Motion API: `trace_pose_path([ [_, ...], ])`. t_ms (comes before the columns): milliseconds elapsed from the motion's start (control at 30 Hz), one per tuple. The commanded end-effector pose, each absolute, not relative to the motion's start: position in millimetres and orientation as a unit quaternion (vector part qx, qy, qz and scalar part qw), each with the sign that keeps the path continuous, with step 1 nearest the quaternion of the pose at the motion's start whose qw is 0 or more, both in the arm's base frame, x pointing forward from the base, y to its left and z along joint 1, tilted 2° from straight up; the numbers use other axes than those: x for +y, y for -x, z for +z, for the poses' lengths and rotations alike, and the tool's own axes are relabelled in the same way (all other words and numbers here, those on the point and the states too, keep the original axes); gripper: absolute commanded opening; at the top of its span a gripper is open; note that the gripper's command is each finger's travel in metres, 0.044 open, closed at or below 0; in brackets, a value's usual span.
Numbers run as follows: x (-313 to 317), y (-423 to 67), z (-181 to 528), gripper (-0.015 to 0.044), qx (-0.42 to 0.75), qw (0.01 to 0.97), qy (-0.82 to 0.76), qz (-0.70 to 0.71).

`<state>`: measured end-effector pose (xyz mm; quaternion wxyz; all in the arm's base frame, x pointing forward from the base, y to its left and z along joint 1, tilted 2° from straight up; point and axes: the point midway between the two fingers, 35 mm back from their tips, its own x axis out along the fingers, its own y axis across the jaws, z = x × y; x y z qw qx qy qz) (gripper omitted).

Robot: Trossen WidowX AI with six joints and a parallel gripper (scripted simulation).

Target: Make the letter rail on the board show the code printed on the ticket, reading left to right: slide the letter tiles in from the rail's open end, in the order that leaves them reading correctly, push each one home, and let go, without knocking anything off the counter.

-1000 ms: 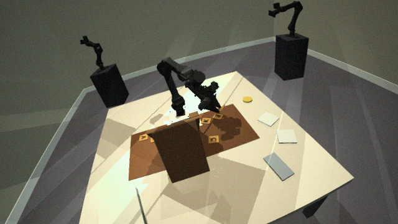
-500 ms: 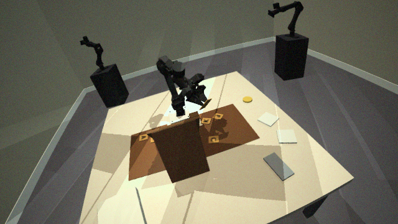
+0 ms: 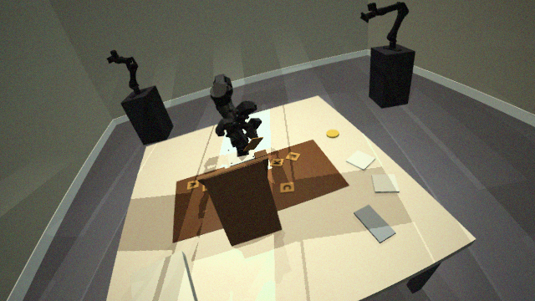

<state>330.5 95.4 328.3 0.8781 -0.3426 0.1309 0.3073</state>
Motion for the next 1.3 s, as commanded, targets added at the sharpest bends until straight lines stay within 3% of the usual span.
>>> trace_pose_path([
  [0,74,-341,323,0.0,0.145,0.885,0.336,0.289],
  [733,-43,-363,298,0.0,0.212,0.925,0.25,0.192],
  [1267,-114,-350,272,0.0,0.254,0.947,0.142,0.133],
])
